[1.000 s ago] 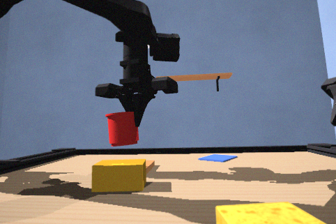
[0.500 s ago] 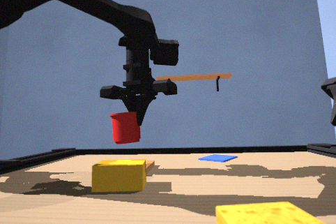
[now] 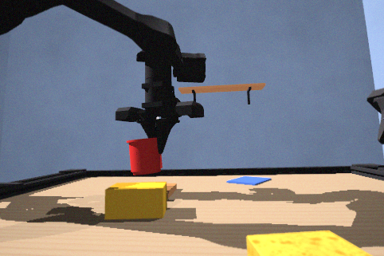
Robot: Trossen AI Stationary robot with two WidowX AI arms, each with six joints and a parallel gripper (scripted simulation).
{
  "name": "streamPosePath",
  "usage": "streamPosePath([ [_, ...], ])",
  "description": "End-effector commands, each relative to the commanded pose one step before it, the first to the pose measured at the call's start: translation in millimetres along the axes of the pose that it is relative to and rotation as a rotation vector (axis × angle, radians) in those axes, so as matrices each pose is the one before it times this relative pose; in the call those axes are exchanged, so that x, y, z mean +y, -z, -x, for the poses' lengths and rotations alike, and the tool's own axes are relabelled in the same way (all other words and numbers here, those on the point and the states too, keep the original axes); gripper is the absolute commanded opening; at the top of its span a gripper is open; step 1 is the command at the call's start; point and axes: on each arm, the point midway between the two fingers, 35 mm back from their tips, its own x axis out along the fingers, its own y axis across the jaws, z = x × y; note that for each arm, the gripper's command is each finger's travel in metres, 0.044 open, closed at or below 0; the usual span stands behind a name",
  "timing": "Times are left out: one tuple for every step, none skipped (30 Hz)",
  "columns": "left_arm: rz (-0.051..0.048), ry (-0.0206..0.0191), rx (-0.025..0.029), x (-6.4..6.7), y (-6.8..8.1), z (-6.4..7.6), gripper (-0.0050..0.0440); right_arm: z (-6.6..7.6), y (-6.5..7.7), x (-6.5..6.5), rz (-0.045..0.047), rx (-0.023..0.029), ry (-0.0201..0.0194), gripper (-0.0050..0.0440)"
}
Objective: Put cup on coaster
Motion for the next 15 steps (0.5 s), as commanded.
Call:
streamPosePath([
  [0.00897,0.00295,0.00240,1.11,-1.13,-6.67,0.0000,0.03,-0.41,0.46,-0.00063,-0.00180,-0.00202,0.0400],
  [0.00000,0.00000,-0.00001,-0.01,-0.06,-1.66,0.0000,0.00,0.00,0.00,0.00000,0.00000,0.00000,0.0400],
  [0.00000,0.00000,-0.00001,-0.01,-0.06,-1.66,0.0000,0.00,0.00,0.00,0.00000,0.00000,0.00000,0.0400],
  [0.00000,0.00000,-0.00001,0.00,-0.06,-1.66,0.0000,0.00,0.00,0.00,0.00000,0.00000,0.00000,0.0400],
  [0.00000,0.00000,-0.00001,0.00,-0.06,-1.66,0.0000,0.00,0.00,0.00,0.00000,0.00000,0.00000,0.0400],
  [0.00000,0.00000,-0.00001,0.01,-0.06,-1.66,0.0000,0.00,0.00,0.00,0.00000,0.00000,0.00000,0.0400],
  [0.00000,0.00000,-0.00001,0.01,-0.06,-1.66,0.0000,0.00,0.00,0.00,0.00000,0.00000,0.00000,0.0400],
  [0.00000,0.00000,-0.00001,0.02,-0.06,-1.66,0.0000,0.00,0.00,0.00,0.00000,0.00000,0.00000,0.0400],
  [0.00000,0.00000,-0.00001,0.03,-0.06,-1.66,0.0000,0.00,0.00,0.00,0.00000,0.00000,0.00000,0.0400],
  [0.00000,0.00000,0.00000,0.00,0.00,0.00,0.0000,0.00,0.00,0.00,0.00000,0.00000,0.00000,0.0400],
  [0.00000,0.00000,0.00000,0.00,0.00,0.00,0.0000,0.00,0.00,0.00,0.00000,0.00000,0.00000,0.0400],
  [0.00000,0.00000,0.00000,0.03,-0.06,-1.66,0.0000,0.00,0.00,0.00,0.00000,0.00000,0.00000,0.0400],
  [0.00000,0.00000,0.00001,0.04,-0.06,-1.66,0.0000,0.00,0.00,0.00,0.00000,0.00000,0.00000,0.0400],
  [-0.00001,0.00000,0.00002,0.05,-0.05,-1.66,0.0000,0.00,0.00,0.00,0.00000,0.00000,0.00000,0.0400],
  [-0.00001,0.00000,0.00004,0.05,-0.05,-1.66,0.0000,0.00,0.00,0.00,0.00000,0.00000,0.00000,0.0400],
])
